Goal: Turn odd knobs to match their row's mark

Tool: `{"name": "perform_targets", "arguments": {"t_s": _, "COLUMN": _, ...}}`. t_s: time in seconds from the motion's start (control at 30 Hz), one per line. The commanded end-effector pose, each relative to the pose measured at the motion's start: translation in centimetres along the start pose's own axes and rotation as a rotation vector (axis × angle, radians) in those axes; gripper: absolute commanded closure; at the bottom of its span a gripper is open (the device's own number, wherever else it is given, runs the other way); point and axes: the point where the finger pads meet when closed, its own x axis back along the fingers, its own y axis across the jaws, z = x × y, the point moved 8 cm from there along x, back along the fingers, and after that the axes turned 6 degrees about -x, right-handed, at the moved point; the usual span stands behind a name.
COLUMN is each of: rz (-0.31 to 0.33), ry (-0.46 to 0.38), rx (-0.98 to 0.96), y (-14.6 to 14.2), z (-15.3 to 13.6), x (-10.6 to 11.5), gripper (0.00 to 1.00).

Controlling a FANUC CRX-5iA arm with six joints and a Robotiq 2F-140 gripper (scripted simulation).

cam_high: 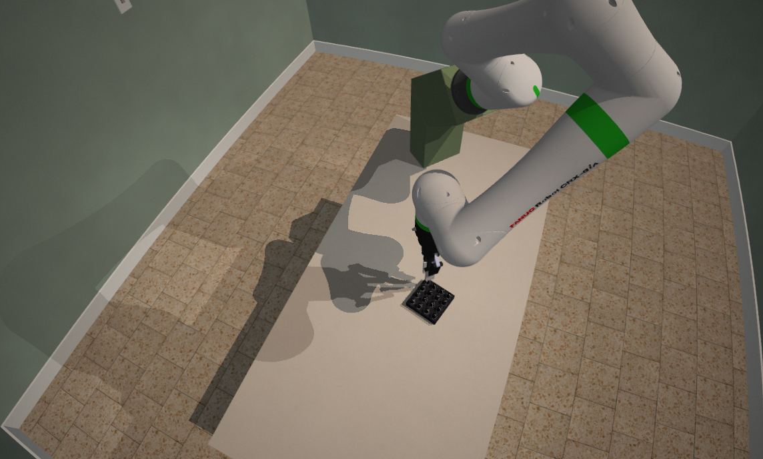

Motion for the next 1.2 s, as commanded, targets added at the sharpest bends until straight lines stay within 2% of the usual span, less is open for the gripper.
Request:
{"name": "perform_targets", "arguments": {"t_s": 0.0, "rz": -0.017, "ry": 0.007, "rx": -0.155, "y": -0.15, "z": -0.02, "x": 0.12, "gripper": 0.88}}
{"name": "perform_targets", "arguments": {"t_s": 0.1, "rz": -0.017, "ry": 0.007, "rx": -0.254, "y": -0.15, "z": -0.02, "x": 0.19, "gripper": 0.88}}
{"name": "perform_targets", "arguments": {"t_s": 0.17, "rz": -0.017, "ry": 0.007, "rx": -0.254, "y": -0.15, "z": -0.02, "x": 0.19, "gripper": 0.88}}
{"name": "perform_targets", "arguments": {"t_s": 0.2, "rz": -0.017, "ry": 0.008, "rx": -0.350, "y": -0.15, "z": -0.02, "x": 0.25, "gripper": 0.88}}
{"name": "perform_targets", "arguments": {"t_s": 0.67, "rz": -0.015, "ry": 0.012, "rx": -0.790, "y": -0.14, "z": -0.01, "x": 0.55, "gripper": 0.88}}
{"name": "perform_targets", "arguments": {"t_s": 0.73, "rz": -0.015, "ry": 0.012, "rx": -0.790, "y": -0.14, "z": -0.01, "x": 0.55, "gripper": 0.88}}
{"name": "perform_targets", "arguments": {"t_s": 0.77, "rz": -0.014, "ry": 0.013, "rx": -0.886, "y": -0.14, "z": -0.01, "x": 0.62, "gripper": 0.88}}
{"name": "perform_targets", "arguments": {"t_s": 1.17, "rz": -0.012, "ry": 0.016, "rx": -1.260, "y": -0.13, "z": -0.01, "x": 0.87, "gripper": 0.88}}
